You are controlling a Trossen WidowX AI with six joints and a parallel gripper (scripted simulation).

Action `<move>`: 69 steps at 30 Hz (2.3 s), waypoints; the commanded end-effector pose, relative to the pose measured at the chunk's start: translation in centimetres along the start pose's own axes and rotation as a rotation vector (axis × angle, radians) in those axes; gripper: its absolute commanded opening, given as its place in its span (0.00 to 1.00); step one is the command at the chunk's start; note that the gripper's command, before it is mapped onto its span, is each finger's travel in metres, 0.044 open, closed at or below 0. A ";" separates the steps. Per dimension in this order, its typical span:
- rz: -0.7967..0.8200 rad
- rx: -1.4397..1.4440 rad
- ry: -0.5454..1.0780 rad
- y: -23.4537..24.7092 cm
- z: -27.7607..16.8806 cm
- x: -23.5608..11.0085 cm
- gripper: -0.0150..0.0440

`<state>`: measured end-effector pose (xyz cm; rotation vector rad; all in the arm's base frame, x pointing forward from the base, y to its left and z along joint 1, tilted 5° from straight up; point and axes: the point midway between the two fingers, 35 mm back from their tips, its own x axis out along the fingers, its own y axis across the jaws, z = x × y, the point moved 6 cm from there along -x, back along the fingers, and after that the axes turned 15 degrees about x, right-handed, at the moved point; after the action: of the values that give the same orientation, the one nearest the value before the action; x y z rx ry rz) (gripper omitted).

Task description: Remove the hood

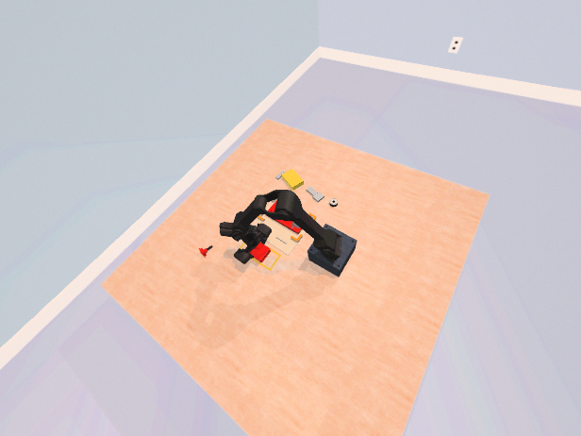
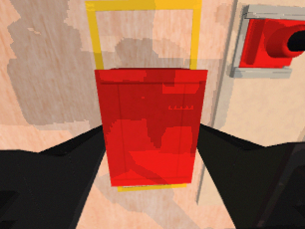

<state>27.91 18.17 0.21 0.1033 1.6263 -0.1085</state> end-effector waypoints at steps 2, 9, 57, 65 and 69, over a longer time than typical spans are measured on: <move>0.004 0.005 0.003 0.0 0.0 0.3 0.25; 0.003 0.005 0.003 0.0 0.0 0.6 0.25; 0.000 0.000 0.003 0.0 0.1 -6.6 1.00; 0.000 0.000 0.003 0.0 0.1 -6.6 1.00; 0.000 0.000 0.003 0.0 0.1 -6.6 1.00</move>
<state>28.35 18.16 6.72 0.1064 1.6280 -0.1132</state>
